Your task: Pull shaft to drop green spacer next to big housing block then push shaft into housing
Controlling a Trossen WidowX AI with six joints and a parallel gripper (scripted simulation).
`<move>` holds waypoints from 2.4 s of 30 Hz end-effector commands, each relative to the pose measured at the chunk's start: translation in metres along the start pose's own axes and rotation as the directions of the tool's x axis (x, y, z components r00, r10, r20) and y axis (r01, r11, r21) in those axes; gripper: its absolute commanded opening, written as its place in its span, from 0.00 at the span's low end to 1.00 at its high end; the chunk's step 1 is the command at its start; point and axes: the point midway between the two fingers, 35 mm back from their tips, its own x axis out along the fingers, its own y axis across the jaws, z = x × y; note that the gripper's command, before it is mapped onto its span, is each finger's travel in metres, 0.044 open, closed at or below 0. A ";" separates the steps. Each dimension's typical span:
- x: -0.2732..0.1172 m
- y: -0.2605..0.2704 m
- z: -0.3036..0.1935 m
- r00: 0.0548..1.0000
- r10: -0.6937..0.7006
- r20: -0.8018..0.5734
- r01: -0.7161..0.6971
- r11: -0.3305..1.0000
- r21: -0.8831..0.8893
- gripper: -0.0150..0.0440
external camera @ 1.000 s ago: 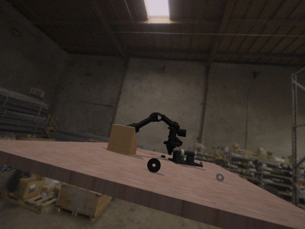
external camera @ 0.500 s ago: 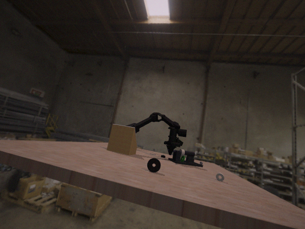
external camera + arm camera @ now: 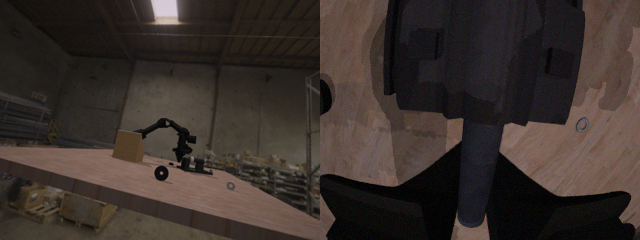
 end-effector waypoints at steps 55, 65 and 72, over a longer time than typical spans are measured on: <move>0.000 0.001 0.018 1.000 0.003 0.005 -0.003 1.000 0.001 0.25; 0.000 0.000 0.014 1.000 0.001 -0.004 -0.001 1.000 0.003 0.52; -0.003 0.000 0.014 1.000 0.001 -0.004 -0.001 1.000 0.003 0.83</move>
